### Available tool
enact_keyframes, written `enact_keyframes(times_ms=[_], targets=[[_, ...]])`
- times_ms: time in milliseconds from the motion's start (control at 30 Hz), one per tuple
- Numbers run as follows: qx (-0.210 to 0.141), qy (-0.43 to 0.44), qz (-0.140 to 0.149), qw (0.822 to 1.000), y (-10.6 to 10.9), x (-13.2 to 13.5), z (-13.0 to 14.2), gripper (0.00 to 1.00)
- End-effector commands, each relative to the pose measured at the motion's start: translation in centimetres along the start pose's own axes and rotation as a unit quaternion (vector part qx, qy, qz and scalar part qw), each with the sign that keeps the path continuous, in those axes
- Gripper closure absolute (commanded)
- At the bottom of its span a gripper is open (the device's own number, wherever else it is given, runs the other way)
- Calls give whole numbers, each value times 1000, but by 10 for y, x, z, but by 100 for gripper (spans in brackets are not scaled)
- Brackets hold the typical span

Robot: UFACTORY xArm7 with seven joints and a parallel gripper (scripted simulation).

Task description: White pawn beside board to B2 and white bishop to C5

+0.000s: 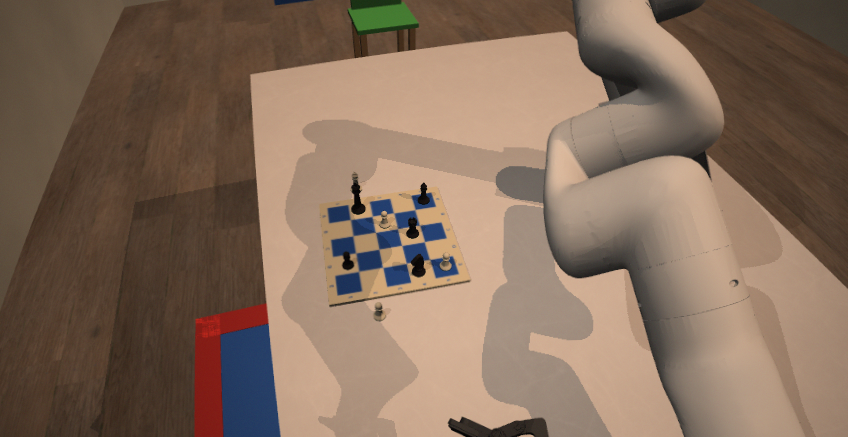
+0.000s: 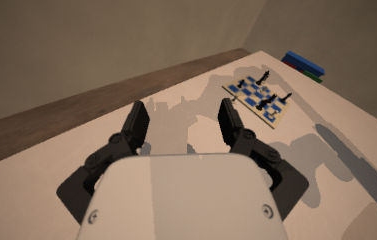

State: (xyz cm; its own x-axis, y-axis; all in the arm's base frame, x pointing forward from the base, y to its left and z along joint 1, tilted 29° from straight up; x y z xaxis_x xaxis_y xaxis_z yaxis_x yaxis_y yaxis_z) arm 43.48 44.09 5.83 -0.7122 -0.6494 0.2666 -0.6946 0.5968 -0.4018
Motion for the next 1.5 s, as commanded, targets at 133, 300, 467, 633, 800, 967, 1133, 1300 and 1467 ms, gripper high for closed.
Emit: enact_keyframes(times_ms=[133,300,467,633,800,967,1133,1300,1467], targets=[[-78,-45,129,988,-35,45,45,0],[-98,-54,173,979,-44,61,62,0],[-113,-60,209,970,-51,75,75,0],[-113,-60,209,970,-51,75,75,0],[-130,-66,259,955,-57,95,93,0],[-130,-66,259,955,-57,95,93,0],[-130,-66,259,955,-57,95,93,0],[-130,-66,259,955,-57,95,93,0],[-134,-67,273,950,-59,100,97,0]])
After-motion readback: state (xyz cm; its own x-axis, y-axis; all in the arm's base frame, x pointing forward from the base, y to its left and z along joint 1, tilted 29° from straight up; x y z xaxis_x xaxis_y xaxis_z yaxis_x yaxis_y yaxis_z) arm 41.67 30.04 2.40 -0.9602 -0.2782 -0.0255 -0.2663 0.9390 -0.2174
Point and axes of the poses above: the point where the finger pads meet when closed, its own y axis back along the fingers, its own x axis across the jaws, z = x × y, the point moved 1 cm from there along y, back along the fingers, and after that the axes turned 11 degrees about y, right-handed, at the moved point
